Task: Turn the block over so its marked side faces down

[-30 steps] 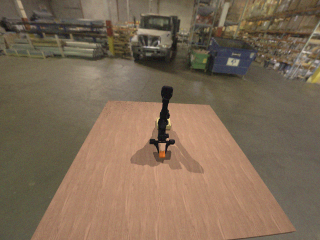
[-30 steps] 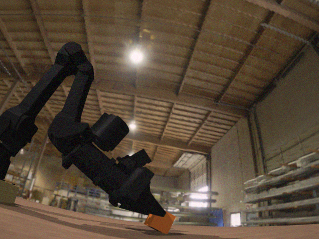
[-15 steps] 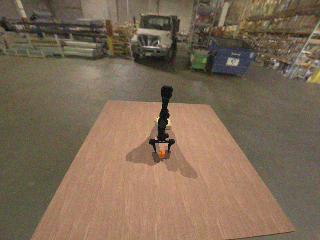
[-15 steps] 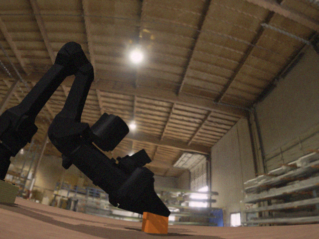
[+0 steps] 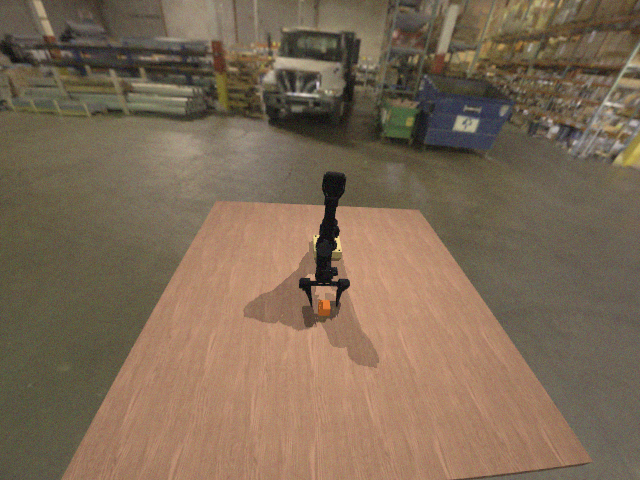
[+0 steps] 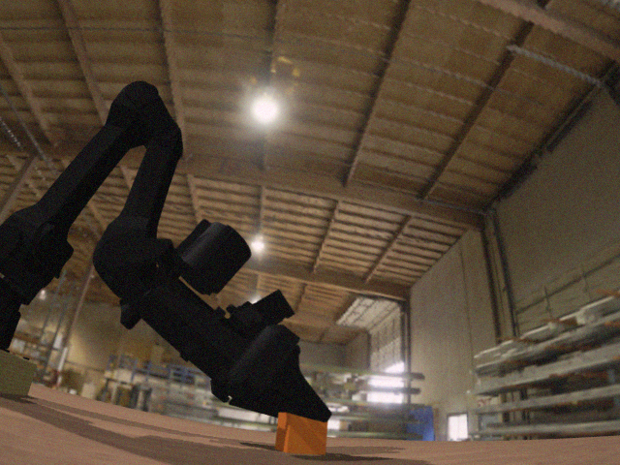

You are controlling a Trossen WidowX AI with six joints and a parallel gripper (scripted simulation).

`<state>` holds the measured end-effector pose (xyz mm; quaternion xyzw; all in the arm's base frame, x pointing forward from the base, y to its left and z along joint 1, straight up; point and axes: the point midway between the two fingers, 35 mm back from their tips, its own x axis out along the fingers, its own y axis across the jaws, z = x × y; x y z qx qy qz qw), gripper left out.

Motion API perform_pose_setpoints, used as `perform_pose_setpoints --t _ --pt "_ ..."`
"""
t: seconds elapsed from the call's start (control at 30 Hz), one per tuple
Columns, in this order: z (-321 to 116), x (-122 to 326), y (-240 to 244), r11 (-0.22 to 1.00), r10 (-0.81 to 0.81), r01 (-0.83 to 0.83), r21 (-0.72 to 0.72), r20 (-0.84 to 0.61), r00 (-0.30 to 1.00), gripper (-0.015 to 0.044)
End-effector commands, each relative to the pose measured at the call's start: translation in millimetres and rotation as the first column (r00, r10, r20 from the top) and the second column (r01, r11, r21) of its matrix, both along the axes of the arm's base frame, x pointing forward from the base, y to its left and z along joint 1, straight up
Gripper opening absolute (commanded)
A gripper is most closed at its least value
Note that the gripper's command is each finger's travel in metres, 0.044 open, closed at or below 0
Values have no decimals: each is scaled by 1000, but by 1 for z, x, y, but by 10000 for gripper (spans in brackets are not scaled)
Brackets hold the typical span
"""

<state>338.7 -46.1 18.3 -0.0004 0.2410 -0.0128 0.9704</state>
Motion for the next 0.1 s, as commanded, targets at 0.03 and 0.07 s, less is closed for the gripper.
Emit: perform_pose_setpoints --t 0.03,0.07 --pt "0 0 1 1000 2 -2 5 0 1000 440" --pt "0 0 1 1000 2 -2 5 0 1000 440"
